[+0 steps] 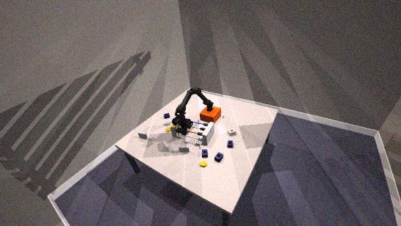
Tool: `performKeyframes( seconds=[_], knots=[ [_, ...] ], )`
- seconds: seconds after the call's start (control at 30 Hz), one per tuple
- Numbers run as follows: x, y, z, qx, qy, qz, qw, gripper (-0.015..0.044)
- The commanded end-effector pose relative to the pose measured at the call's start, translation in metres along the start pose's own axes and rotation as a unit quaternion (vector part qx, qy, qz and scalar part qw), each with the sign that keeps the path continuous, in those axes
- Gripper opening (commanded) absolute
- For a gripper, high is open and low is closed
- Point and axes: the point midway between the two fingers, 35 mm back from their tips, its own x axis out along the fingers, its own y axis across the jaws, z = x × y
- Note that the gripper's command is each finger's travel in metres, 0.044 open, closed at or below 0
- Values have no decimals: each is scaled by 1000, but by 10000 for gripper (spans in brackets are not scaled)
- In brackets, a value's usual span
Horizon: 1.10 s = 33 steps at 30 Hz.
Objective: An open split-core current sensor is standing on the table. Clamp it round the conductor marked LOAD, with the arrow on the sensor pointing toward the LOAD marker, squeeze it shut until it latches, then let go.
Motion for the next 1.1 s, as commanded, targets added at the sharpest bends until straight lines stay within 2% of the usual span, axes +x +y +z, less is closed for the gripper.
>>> performKeyframes(
  seconds=[0.0,0.27,0.33,1.07],
  knots=[
    [0,0,0,0,0,0,1000,102],
    [0,0,0,0,0,0,1000,49],
    [-1,0,0,0,0,0,1000,0],
    [-1,0,0,0,0,1,1000,0]
  ],
)
